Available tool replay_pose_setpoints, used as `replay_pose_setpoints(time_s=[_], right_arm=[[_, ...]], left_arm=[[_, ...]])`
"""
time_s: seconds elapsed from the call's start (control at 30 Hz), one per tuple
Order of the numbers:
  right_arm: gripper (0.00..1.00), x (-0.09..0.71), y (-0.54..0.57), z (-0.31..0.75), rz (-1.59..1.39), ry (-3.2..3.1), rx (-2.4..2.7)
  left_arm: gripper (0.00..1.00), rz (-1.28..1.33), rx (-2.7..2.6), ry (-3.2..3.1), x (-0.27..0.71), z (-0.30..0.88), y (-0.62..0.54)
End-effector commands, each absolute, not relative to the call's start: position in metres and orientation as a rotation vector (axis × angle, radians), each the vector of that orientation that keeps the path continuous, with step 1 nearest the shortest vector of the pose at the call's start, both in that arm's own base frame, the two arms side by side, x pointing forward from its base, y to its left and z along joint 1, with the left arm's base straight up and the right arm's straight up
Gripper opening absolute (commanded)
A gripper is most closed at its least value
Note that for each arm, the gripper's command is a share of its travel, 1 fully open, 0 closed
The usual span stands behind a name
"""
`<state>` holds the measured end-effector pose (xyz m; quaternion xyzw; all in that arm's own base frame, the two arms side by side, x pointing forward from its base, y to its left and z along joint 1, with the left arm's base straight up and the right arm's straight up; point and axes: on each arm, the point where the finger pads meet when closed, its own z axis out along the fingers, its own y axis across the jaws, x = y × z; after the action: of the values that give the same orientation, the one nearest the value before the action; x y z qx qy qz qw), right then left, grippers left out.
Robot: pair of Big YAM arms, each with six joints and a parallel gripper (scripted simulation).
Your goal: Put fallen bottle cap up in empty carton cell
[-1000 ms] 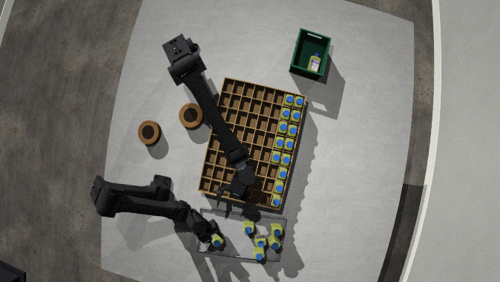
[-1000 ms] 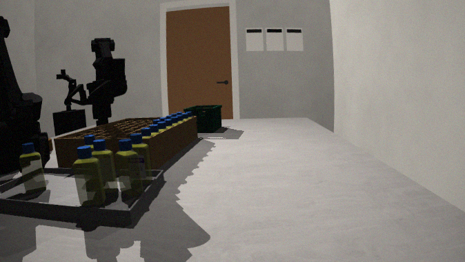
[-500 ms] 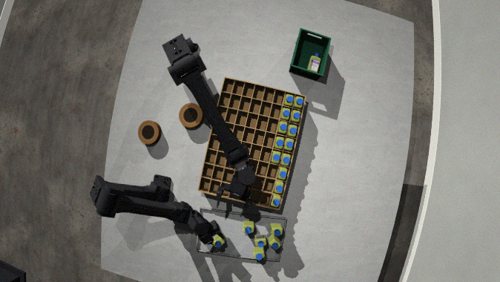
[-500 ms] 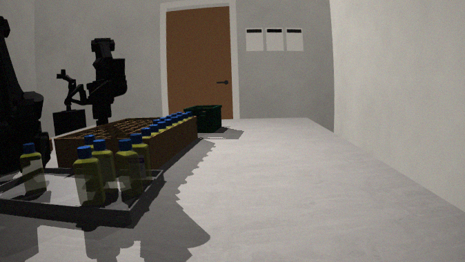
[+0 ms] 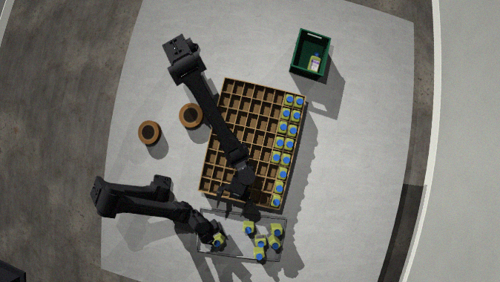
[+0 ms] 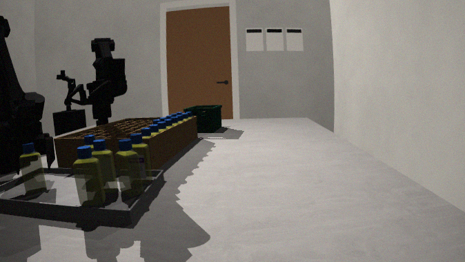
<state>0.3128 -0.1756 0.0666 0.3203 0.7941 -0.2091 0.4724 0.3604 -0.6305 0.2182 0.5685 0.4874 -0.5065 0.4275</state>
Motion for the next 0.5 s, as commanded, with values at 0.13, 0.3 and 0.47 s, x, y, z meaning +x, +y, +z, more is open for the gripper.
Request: replay_pose_setpoints(time_s=[0.13,0.3,0.47], right_arm=[[0.77,0.295,-0.153,0.076,-0.492,1.938,0.789],[1.0,0.292,-0.149,0.079,-0.493,1.936,0.789],[1.0,0.275,-0.134,0.088,-0.494,1.939,0.788]], left_arm=[[1.0,-1.258,1.414,1.182,0.364,0.235,-0.633],[1.0,-1.258,1.414,1.182,0.364,0.235,-0.633],[1.0,-1.258,1.414,1.182,0.364,0.235,-0.633]])
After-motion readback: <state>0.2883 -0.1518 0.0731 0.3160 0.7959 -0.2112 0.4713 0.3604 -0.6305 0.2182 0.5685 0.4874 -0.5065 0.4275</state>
